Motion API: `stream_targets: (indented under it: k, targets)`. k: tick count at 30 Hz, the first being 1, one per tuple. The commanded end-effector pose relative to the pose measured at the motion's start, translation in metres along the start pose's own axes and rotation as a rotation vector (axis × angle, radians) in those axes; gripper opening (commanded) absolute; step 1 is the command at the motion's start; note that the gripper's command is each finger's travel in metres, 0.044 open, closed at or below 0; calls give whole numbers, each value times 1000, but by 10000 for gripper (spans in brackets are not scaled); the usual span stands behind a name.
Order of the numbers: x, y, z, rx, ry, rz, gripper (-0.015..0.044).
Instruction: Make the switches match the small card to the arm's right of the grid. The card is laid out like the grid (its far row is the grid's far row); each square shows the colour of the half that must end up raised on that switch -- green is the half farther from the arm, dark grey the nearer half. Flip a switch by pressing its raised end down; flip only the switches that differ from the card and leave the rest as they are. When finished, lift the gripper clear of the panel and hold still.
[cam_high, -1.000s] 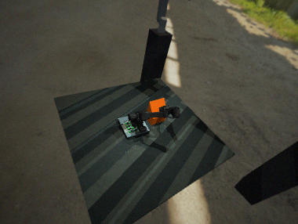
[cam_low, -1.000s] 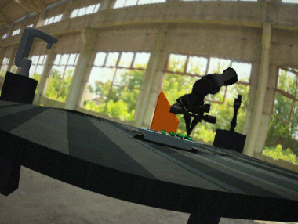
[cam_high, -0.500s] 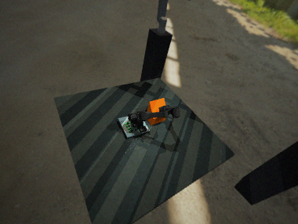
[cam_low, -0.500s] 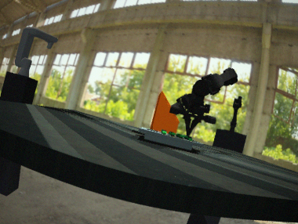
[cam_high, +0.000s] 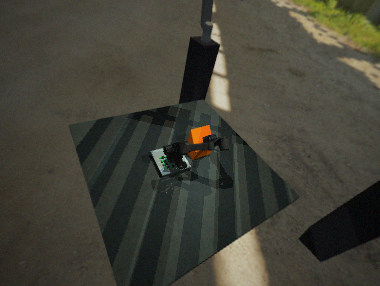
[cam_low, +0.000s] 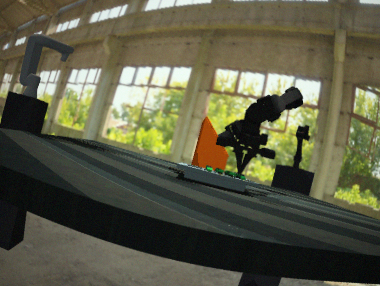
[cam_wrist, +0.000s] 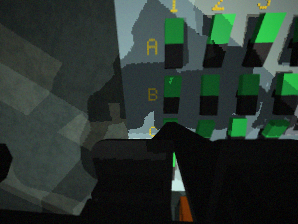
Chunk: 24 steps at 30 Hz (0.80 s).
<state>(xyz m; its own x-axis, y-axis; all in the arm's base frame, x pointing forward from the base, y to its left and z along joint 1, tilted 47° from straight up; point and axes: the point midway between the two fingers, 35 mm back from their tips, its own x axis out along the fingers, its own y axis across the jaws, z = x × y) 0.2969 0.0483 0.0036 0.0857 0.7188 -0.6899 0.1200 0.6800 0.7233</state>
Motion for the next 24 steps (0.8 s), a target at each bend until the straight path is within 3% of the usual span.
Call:
stream_targets:
  k: [1,4,8,15,20,24]
  targets:
    - [1,0,-1,7,2,4,0]
    - [-10,-1,0,1,-4,-1,0]
    - [-62,-1,-3,7,-23,0,0]
    - [-64,-2,-5,7,-24,0,0]
    - [-63,-33,-42,9,-22,-1,0]
    - [-63,-34,-44,9,-22,-1,0]
